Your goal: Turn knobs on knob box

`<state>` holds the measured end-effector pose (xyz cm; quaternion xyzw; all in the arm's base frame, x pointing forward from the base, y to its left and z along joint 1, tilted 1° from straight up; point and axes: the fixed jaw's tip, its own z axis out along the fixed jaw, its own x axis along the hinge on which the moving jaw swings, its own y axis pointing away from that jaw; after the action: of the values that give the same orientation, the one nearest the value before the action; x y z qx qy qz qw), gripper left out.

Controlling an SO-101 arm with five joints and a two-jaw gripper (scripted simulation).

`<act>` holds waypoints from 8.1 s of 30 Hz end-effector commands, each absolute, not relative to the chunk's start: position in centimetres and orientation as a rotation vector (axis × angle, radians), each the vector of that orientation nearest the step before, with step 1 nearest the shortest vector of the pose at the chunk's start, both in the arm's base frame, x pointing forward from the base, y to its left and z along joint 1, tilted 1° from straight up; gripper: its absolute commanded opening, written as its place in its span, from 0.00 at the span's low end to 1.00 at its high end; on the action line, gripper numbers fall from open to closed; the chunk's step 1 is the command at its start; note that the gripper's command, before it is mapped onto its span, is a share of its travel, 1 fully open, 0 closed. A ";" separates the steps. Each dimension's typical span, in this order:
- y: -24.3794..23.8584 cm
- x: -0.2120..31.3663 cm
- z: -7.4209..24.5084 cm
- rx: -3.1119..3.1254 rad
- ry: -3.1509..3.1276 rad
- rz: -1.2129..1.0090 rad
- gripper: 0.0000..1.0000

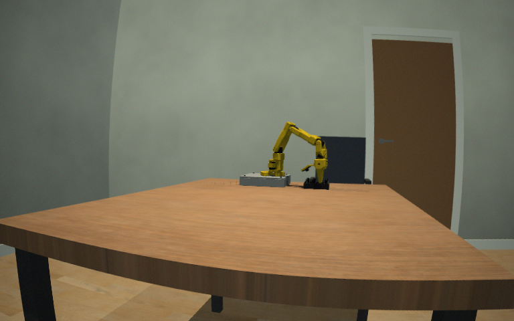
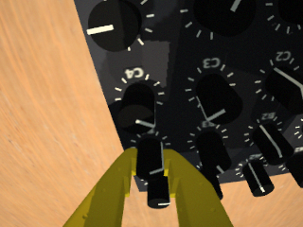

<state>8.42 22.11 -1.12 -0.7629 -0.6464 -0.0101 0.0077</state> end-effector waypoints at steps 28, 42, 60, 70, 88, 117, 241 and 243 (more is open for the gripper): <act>21.9 8.3 -1.4 -1.857 -2.532 -0.006 0.01; 22.0 8.3 -1.4 -1.559 -2.727 -0.007 0.01; 22.0 8.2 -1.4 -1.511 -2.754 -0.007 0.01; 22.0 8.3 -1.4 -1.511 -2.754 -0.007 0.02; 22.0 8.4 -1.4 -1.511 -2.754 -0.007 0.08; 22.1 8.5 0.3 -1.511 -2.754 -0.007 0.08; 11.7 13.4 3.7 -2.894 -1.217 -0.007 0.15; 11.2 13.9 3.8 -2.959 -1.051 -0.007 0.16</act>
<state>13.20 11.99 3.74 -0.9107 -0.4129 -0.0094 0.0029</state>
